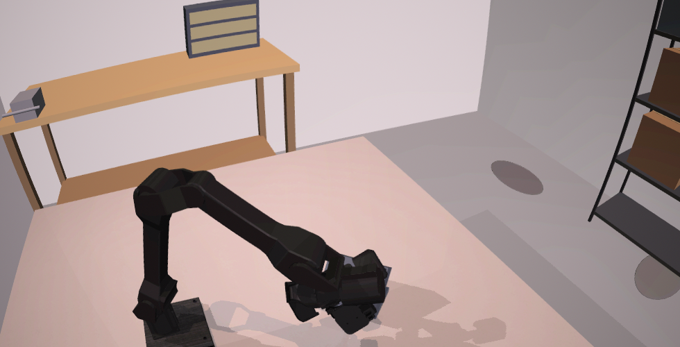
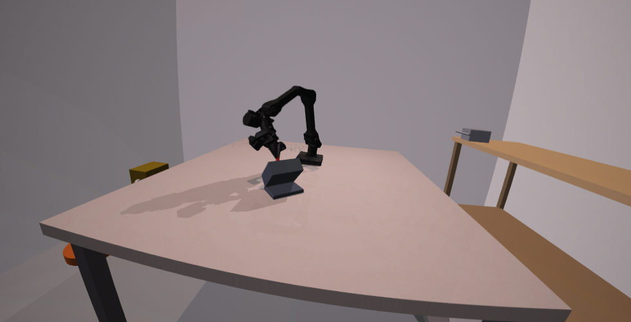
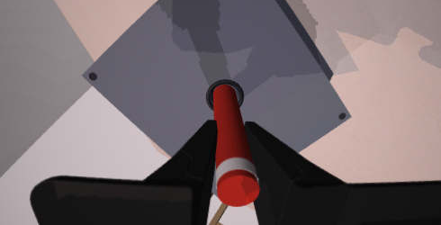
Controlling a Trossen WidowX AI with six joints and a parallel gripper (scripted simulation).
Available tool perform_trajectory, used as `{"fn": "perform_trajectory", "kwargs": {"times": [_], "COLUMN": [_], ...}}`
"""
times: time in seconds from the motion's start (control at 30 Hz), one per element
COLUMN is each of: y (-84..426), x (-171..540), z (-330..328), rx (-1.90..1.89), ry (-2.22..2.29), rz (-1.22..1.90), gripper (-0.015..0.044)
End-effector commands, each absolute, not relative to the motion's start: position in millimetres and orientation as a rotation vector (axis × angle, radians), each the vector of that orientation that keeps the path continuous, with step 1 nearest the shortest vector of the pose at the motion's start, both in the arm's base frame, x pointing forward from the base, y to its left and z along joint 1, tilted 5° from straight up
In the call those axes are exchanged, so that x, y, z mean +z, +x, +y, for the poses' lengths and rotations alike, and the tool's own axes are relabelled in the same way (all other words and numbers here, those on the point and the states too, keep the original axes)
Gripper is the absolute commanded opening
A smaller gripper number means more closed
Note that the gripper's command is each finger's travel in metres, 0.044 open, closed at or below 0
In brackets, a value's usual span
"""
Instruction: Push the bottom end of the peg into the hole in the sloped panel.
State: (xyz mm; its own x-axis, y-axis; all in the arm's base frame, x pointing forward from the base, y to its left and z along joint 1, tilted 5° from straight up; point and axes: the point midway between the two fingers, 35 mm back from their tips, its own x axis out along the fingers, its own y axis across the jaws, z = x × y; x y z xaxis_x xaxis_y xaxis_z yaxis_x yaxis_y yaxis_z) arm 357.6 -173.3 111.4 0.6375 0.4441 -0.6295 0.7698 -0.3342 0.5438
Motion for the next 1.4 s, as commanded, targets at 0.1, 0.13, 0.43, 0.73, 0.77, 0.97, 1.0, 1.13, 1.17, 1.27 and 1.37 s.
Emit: {"fn": "perform_trajectory", "kwargs": {"times": [0.1, 0.13, 0.43, 0.73, 0.77, 0.97, 1.0, 1.13, 1.17, 1.27, 1.37], "y": [361, 361, 365, 369, 369, 371, 371, 371, 371, 371, 371], "x": [108, 107, 103, 100, 99, 98, 98, 97, 98, 98, 98], "z": [-172, -171, -168, -166, -166, -165, -165, -164, -164, -164, -164], "rx": [-0.475, -0.475, -0.475, -0.474, -0.474, -0.474, -0.474, -0.474, -0.468, -0.468, -0.468], "ry": [1.983, 1.983, 1.983, 1.983, 1.983, 1.983, 1.983, 1.983, 1.981, 1.981, 1.981], "rz": [0.951, 0.951, 0.951, 0.95, 0.95, 0.95, 0.95, 0.95, 0.952, 0.952, 0.952], "gripper": [0.0, 0.0, 0.0, 0.0, 0.0, 0.0, 0.0, 0.0, 0.0, 0.0, 0.0]}}
